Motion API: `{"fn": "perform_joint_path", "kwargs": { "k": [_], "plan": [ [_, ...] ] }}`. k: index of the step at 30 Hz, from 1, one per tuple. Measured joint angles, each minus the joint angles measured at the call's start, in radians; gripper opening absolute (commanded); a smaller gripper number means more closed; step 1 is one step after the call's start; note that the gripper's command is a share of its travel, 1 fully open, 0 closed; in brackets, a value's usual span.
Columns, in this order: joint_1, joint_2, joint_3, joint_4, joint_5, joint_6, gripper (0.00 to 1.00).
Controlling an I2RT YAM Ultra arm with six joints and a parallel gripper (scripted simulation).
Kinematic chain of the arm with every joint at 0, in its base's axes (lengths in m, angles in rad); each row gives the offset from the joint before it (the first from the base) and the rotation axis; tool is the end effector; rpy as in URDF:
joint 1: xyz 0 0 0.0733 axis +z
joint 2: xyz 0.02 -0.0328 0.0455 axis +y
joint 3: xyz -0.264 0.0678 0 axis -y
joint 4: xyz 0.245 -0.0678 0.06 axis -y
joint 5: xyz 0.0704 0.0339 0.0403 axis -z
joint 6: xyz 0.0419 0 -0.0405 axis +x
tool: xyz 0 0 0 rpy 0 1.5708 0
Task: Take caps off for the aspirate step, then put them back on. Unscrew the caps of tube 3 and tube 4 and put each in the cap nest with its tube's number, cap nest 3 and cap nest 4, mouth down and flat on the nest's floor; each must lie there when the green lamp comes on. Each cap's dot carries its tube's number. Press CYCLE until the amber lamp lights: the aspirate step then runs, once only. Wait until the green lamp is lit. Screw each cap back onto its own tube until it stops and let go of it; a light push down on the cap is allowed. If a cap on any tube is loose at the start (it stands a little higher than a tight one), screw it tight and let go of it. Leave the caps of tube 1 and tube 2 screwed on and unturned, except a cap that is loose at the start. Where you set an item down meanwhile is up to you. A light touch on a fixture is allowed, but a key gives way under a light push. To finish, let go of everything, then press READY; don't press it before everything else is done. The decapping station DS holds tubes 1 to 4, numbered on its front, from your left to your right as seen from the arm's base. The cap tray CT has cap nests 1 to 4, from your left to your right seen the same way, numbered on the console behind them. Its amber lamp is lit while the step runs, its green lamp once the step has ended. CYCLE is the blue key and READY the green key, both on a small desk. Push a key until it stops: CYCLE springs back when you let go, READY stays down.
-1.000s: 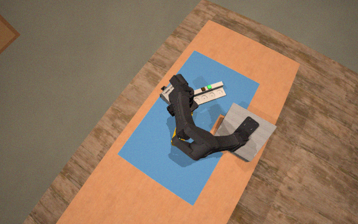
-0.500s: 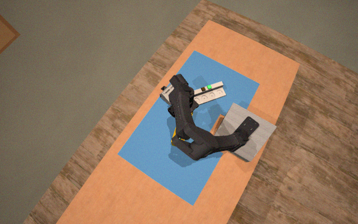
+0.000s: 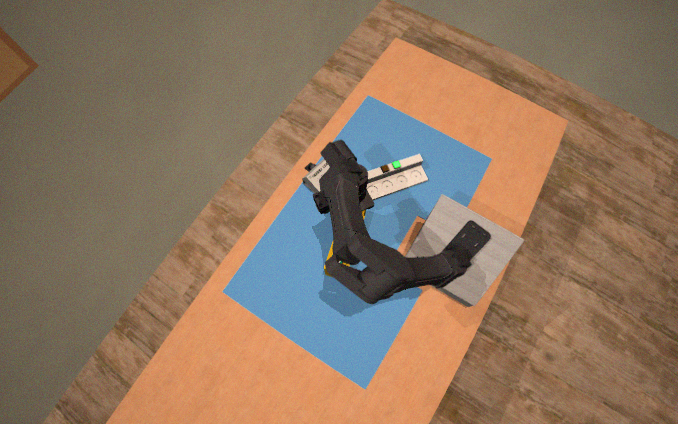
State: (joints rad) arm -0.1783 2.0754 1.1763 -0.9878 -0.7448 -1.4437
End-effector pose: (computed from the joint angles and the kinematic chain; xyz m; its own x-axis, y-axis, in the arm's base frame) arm 0.3156 -0.0269 0.0993 -0.4536 -0.6593 -0.5996 -0.8850 0.2542 0.3900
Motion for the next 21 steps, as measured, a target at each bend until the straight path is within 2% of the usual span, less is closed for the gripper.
{"fn": "perform_joint_path", "kwargs": {
  "k": [6, 21],
  "plan": [
    [0.0, 0.0, 0.0, 0.0, 0.0, 0.214, 0.0],
    [0.001, 0.0, -0.001, 0.003, 0.0, 0.876, 0.0]
  ]
}}
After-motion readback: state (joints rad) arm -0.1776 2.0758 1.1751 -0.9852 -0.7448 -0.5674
